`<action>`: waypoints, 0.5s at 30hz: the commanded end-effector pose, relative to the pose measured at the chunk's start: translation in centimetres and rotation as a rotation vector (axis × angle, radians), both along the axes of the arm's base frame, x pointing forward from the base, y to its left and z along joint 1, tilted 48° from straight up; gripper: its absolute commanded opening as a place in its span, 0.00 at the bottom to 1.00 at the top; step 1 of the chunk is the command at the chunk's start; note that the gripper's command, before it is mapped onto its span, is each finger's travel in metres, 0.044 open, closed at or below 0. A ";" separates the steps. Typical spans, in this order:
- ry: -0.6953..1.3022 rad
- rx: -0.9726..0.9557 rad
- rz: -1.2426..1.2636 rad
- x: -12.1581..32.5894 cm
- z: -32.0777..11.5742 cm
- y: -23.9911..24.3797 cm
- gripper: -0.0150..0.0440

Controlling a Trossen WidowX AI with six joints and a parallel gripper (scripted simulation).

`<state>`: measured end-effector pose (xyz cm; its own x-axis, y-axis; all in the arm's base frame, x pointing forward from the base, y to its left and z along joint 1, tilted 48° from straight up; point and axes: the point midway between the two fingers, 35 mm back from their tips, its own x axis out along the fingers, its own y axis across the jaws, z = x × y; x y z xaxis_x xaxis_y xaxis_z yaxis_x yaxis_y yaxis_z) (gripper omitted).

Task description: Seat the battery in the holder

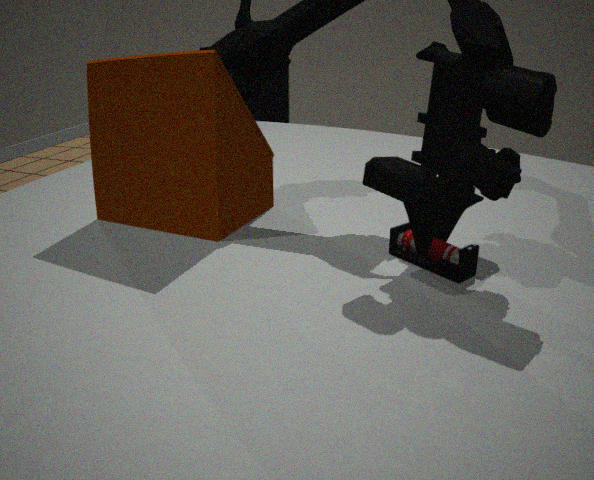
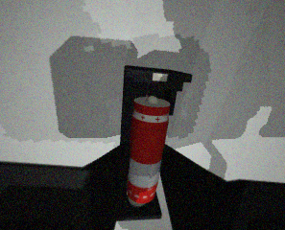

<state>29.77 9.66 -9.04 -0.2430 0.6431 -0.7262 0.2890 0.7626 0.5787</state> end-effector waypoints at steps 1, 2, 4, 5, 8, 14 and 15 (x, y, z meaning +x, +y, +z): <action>0.011 0.004 0.008 -0.2 0.0 0.3 0.37; 0.011 0.004 0.008 -0.1 0.0 0.2 0.37; 0.010 0.004 0.008 -0.1 0.0 0.2 0.37; 0.010 0.004 0.008 0.0 0.0 0.2 0.37; 0.010 0.004 0.008 0.1 -0.1 0.2 0.37; 0.008 0.003 0.007 0.5 -0.2 0.2 0.37; 0.008 0.003 0.007 0.6 -0.2 0.2 0.37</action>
<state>30.28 9.73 -9.18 -0.2478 0.6425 -0.7251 0.2875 0.7635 0.5783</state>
